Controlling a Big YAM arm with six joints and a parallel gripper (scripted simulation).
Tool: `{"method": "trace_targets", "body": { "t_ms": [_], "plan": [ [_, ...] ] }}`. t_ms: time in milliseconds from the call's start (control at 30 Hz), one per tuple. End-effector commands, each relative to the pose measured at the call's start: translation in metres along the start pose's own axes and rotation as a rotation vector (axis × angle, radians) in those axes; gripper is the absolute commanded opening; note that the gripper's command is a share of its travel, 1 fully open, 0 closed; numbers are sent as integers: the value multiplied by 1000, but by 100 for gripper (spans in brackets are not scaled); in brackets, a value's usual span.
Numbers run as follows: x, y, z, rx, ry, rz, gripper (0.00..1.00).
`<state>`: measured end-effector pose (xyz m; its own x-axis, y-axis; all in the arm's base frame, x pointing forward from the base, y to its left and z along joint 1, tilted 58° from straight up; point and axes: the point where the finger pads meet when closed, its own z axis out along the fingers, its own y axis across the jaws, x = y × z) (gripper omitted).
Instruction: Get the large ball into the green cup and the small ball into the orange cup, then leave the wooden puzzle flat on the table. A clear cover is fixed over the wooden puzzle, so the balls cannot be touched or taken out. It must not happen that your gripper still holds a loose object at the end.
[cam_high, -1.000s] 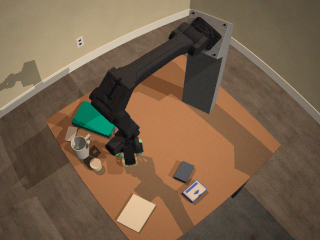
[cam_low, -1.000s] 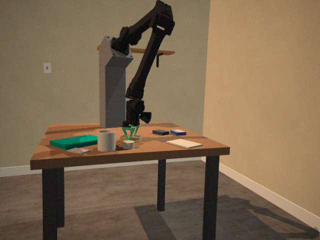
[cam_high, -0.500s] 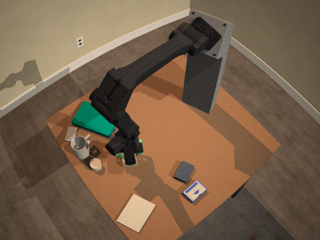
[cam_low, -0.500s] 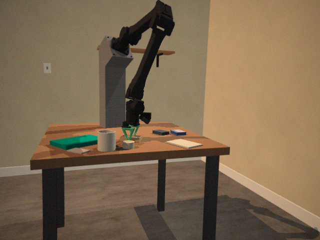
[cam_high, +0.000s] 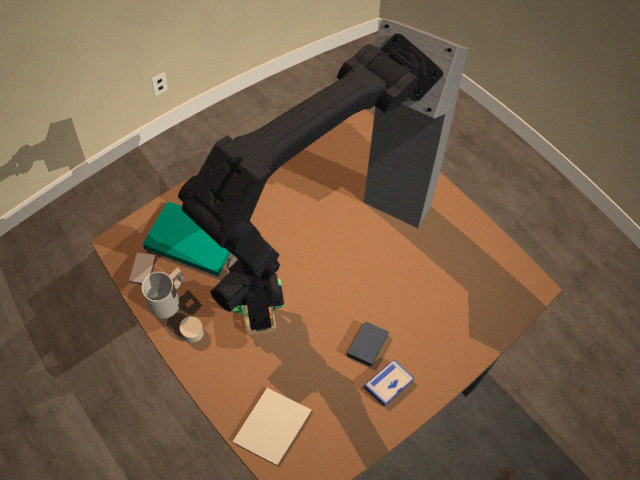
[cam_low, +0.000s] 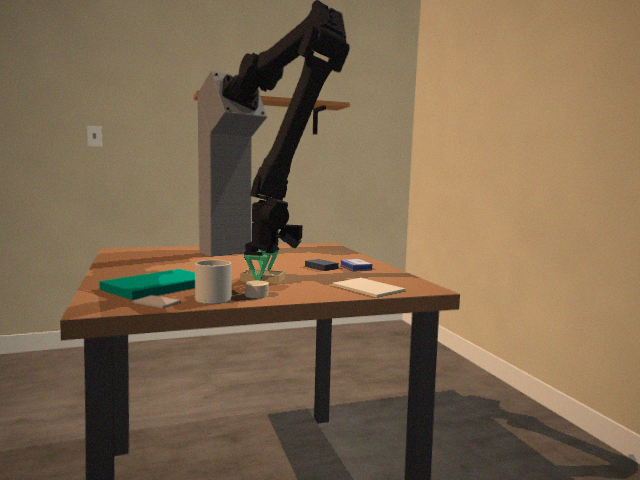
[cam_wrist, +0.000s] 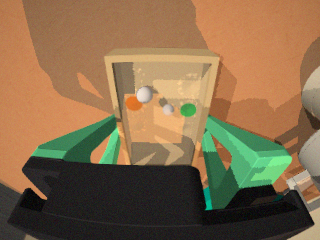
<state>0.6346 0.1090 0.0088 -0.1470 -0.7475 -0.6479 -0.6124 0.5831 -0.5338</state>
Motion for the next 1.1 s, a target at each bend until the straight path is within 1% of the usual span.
{"method": "trace_targets", "body": {
  "t_ms": [0, 800, 1000, 1067],
  "plan": [
    [-11, -3, 2, 10, -19, -2, 68],
    [-11, -3, 2, 10, -20, -2, 68],
    [-14, -8, -2, 17, -25, -4, 68],
    [-19, -13, -6, 27, -32, -6, 68]
  ]
}}
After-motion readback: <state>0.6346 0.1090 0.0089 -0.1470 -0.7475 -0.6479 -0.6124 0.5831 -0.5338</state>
